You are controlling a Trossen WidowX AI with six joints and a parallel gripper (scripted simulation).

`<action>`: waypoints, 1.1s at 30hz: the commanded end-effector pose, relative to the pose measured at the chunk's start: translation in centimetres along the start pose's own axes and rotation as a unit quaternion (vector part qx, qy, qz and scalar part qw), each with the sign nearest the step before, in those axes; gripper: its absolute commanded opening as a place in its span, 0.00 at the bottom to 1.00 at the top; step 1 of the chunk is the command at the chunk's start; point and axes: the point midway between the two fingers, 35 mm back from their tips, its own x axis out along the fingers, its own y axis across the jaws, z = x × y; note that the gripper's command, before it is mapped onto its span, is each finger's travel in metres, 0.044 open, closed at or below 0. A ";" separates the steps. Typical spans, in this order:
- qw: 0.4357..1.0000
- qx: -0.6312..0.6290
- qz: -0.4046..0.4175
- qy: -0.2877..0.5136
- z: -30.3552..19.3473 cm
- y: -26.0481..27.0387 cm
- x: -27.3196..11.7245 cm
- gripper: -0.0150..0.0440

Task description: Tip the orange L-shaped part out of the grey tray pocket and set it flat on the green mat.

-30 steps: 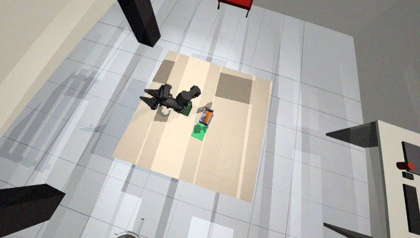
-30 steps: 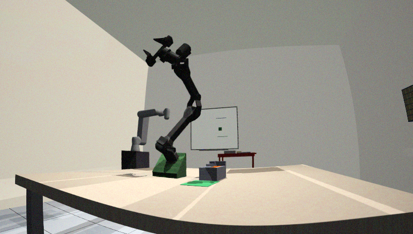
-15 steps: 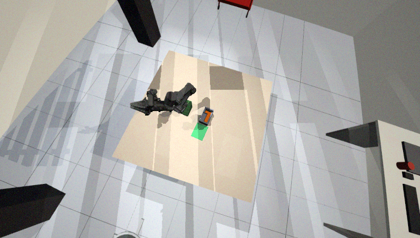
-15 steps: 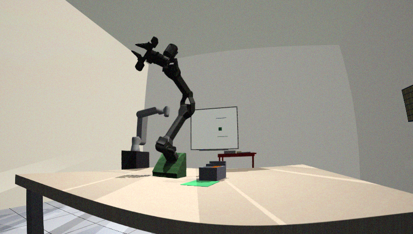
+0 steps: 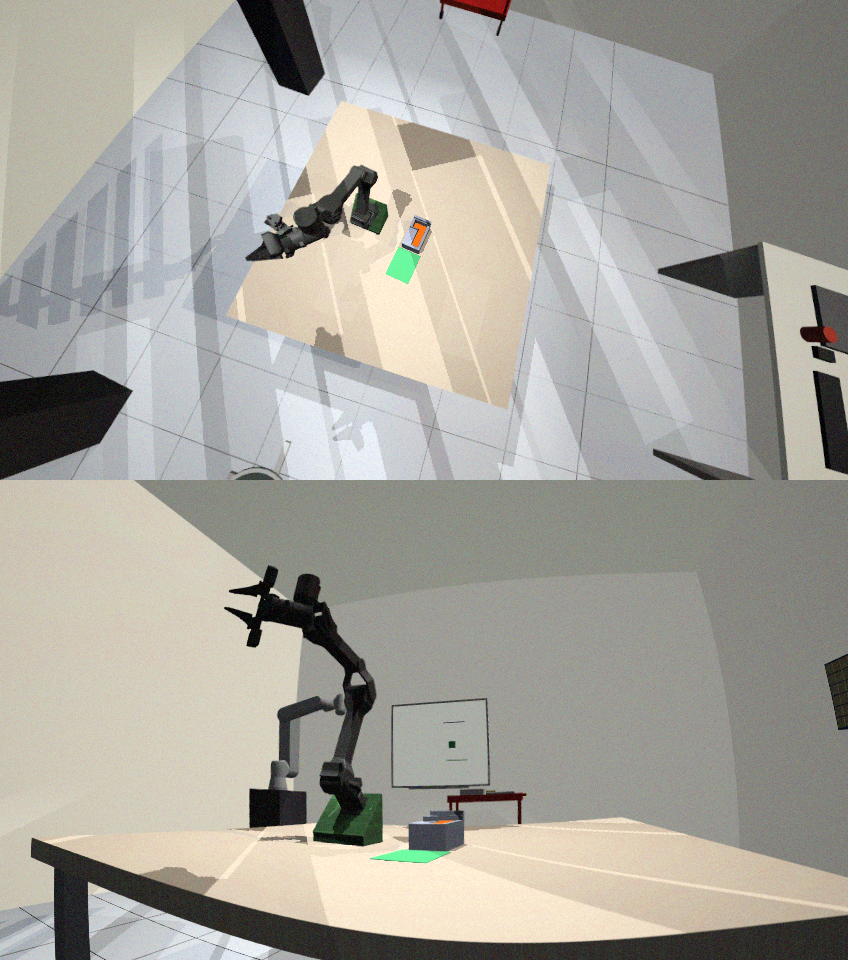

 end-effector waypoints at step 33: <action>0.420 -0.358 -0.172 0.816 -33.1 -26.2 -38.3 0.56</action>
